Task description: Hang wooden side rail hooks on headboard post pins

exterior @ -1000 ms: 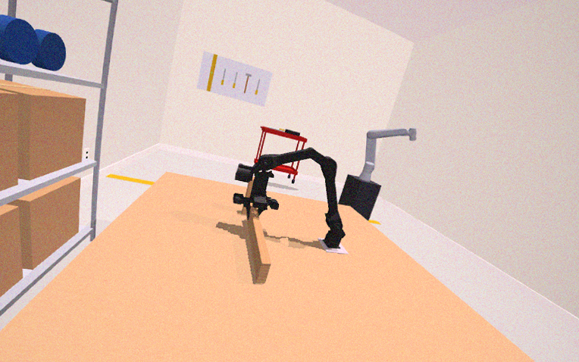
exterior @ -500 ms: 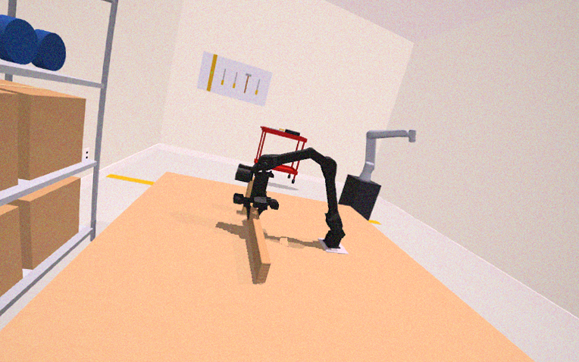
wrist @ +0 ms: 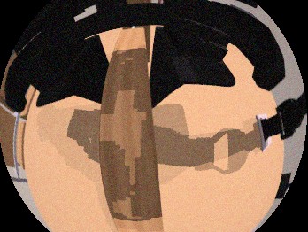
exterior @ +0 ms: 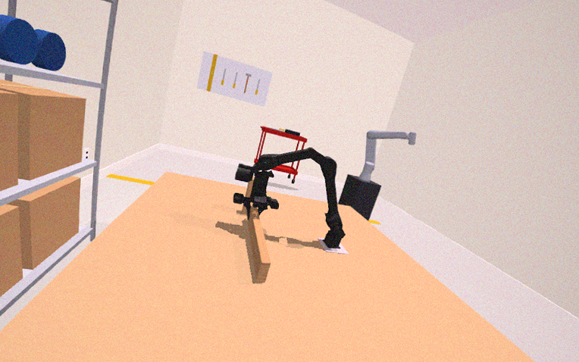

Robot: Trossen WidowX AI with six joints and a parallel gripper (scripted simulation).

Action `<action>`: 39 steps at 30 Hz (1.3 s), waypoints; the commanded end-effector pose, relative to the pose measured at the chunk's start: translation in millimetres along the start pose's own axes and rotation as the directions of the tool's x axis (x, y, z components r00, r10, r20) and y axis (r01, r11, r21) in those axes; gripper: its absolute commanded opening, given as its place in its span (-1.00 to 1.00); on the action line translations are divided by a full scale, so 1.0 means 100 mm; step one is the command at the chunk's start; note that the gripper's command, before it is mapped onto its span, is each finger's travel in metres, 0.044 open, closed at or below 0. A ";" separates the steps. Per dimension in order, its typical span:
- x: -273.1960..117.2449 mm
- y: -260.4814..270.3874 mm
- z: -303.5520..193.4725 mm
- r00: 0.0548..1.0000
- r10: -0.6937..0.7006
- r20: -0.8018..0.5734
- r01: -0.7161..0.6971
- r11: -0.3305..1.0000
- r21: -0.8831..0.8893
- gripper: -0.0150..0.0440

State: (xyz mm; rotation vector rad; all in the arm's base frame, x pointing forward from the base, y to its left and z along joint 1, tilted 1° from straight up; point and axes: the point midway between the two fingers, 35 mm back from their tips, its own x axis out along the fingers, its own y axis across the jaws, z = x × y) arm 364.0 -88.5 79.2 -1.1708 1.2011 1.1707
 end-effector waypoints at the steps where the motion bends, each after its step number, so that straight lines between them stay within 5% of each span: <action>1: -0.03 -0.02 -0.01 1.000 -0.007 -0.005 0.007 1.000 -0.004 -0.49; 39: -0.02 -0.01 -0.05 1.000 -0.007 -0.005 0.007 1.000 -0.004 -0.49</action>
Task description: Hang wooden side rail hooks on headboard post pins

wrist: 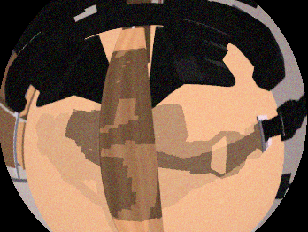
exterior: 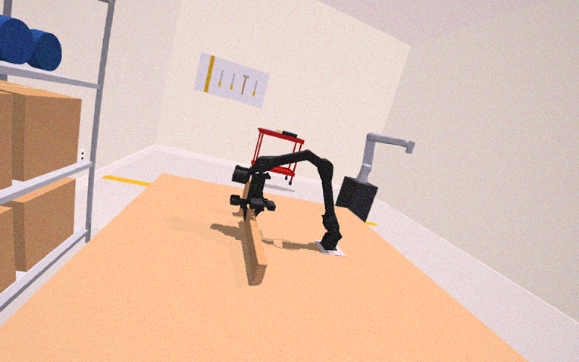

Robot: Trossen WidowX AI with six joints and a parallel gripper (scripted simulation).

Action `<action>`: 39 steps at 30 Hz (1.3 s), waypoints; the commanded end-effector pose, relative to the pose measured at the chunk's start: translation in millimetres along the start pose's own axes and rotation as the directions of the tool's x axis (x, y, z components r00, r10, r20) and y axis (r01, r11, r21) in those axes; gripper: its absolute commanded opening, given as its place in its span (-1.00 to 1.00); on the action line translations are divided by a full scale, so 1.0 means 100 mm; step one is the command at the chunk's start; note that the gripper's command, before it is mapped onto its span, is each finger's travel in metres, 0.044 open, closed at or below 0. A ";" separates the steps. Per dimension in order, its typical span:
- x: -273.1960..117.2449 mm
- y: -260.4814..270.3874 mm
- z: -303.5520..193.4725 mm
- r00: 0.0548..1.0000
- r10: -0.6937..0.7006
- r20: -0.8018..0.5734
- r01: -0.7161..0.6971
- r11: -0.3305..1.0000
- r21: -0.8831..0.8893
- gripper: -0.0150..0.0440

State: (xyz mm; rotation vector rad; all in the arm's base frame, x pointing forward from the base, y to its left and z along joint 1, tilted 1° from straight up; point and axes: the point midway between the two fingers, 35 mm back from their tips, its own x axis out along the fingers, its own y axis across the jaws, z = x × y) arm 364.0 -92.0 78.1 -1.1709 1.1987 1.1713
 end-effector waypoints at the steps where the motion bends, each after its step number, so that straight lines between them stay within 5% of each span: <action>1: -0.03 -0.01 -0.02 1.000 -0.006 -0.007 0.006 1.000 -0.003 -0.49; 39: -0.02 -0.01 -0.06 1.000 -0.006 -0.007 0.006 1.000 -0.003 -0.49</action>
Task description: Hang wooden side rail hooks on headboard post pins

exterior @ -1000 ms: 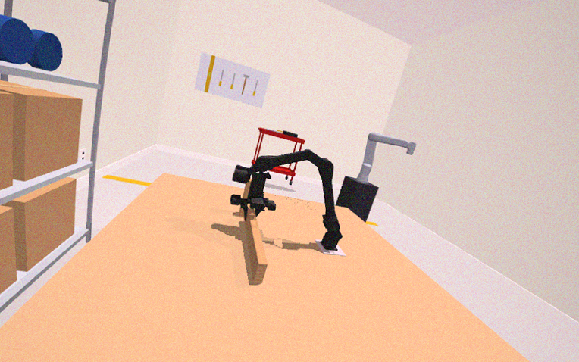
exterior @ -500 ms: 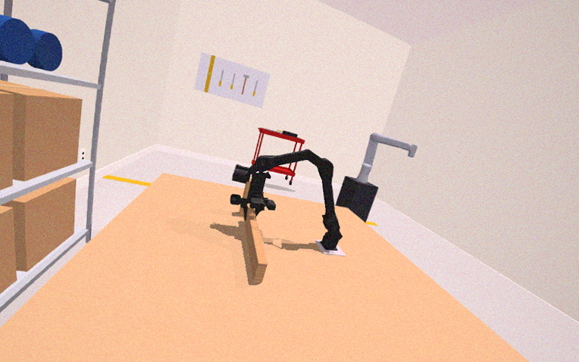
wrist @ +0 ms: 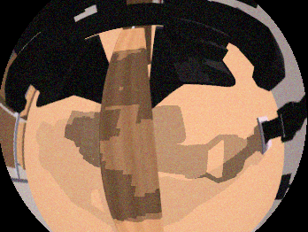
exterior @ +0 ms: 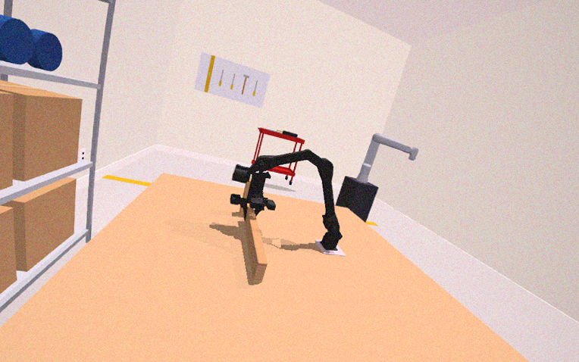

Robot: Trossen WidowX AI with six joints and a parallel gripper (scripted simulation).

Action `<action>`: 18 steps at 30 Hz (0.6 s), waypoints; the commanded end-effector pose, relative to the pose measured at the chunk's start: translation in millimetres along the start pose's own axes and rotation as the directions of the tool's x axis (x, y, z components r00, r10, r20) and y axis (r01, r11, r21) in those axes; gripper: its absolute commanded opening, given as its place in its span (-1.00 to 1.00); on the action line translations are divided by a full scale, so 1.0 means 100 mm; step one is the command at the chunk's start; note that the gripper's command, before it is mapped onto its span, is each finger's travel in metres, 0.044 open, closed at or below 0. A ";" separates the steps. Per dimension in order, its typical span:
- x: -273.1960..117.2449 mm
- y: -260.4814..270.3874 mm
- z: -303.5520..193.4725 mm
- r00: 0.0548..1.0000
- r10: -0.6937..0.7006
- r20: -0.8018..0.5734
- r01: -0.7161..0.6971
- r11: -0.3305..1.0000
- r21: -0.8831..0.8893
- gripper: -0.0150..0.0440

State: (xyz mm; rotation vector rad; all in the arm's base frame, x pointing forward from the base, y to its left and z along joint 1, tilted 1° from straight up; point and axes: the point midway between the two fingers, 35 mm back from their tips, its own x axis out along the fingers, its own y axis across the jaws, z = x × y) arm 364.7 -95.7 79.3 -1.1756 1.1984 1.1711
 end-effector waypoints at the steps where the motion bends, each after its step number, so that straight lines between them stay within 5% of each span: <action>1: 0.00 0.00 -0.02 1.000 -0.005 -0.004 0.005 1.000 0.000 -0.49; 18: -0.02 0.00 -0.04 1.000 -0.005 -0.004 0.005 1.000 0.000 -0.49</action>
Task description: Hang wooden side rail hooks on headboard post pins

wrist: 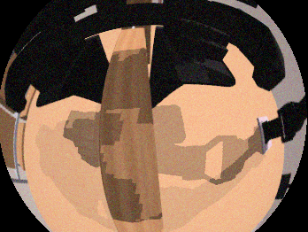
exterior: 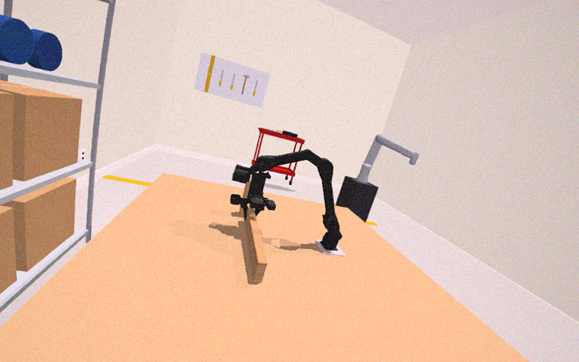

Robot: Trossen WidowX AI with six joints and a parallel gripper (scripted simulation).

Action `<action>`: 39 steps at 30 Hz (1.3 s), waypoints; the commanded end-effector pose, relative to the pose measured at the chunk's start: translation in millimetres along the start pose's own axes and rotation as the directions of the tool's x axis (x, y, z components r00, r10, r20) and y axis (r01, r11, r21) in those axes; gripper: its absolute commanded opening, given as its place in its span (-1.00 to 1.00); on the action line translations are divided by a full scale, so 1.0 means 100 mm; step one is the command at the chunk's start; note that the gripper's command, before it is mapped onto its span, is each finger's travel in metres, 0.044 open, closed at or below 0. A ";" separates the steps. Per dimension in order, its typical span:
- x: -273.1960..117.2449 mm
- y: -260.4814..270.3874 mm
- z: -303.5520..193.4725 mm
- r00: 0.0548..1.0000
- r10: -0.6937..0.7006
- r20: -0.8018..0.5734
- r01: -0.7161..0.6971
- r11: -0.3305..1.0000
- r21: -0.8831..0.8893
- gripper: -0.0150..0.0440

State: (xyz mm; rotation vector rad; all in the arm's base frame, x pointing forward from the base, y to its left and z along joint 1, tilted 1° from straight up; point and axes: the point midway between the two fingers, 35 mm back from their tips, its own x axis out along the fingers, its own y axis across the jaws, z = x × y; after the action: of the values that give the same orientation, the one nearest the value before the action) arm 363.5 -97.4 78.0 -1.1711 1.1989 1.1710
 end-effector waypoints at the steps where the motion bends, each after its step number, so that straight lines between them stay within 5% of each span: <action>1: -0.03 -0.01 -0.02 1.000 -0.006 -0.007 0.006 1.000 -0.003 -0.49; 39: -0.01 -0.01 -0.06 1.000 -0.006 -0.007 0.006 1.000 -0.003 -0.49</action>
State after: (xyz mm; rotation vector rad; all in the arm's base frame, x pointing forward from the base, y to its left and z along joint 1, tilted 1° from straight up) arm 364.0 -101.1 78.6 -1.1749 1.1980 1.1710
